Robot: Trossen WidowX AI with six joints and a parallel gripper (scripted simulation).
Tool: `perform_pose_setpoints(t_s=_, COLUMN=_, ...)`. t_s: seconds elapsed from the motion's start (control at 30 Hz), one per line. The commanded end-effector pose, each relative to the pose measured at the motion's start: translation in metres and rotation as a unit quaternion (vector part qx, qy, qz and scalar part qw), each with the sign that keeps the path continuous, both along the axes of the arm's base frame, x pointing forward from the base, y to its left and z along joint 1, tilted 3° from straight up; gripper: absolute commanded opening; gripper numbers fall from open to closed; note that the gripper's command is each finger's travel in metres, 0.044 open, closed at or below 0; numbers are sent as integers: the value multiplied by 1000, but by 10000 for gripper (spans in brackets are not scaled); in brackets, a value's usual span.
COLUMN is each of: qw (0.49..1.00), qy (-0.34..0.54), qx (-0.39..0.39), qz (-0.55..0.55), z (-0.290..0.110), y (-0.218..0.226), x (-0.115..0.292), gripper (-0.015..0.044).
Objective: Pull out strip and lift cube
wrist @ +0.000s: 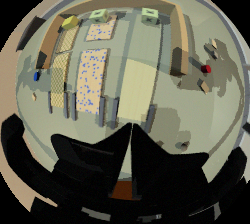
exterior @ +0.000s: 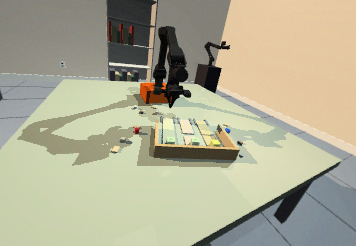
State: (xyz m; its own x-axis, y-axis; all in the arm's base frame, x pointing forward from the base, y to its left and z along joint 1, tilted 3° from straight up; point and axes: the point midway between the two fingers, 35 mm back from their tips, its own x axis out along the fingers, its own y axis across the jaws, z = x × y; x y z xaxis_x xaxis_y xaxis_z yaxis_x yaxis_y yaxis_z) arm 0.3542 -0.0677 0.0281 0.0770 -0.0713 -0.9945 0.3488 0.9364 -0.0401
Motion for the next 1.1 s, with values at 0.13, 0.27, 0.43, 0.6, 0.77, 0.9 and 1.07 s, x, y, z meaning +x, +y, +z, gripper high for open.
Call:
perform_pose_setpoints(t_s=0.13, qw=999, qy=31, qx=9, qz=-18, z=-6, y=-4, x=2, gripper=0)
perform_pose_setpoints(t_s=0.27, qw=999, qy=31, qx=9, qz=-18, z=-12, y=-5, x=3, gripper=0)
perform_pose_setpoints(t_s=0.43, qw=999, qy=31, qx=9, qz=-18, z=-20, y=-5, x=4, gripper=0)
perform_pose_setpoints(t_s=0.6, qw=999, qy=31, qx=9, qz=-18, z=-28, y=-5, x=5, gripper=0)
perform_pose_setpoints(t_s=0.77, qw=999, qy=31, qx=9, qz=-18, z=-36, y=-5, x=6, gripper=0)
perform_pose_setpoints(t_s=0.9, qw=999, qy=31, qx=9, qz=-18, z=-43, y=-5, x=7, gripper=0)
perform_pose_setpoints(t_s=1.07, qw=999, qy=31, qx=9, qz=-18, z=-51, y=-6, x=7, gripper=0)
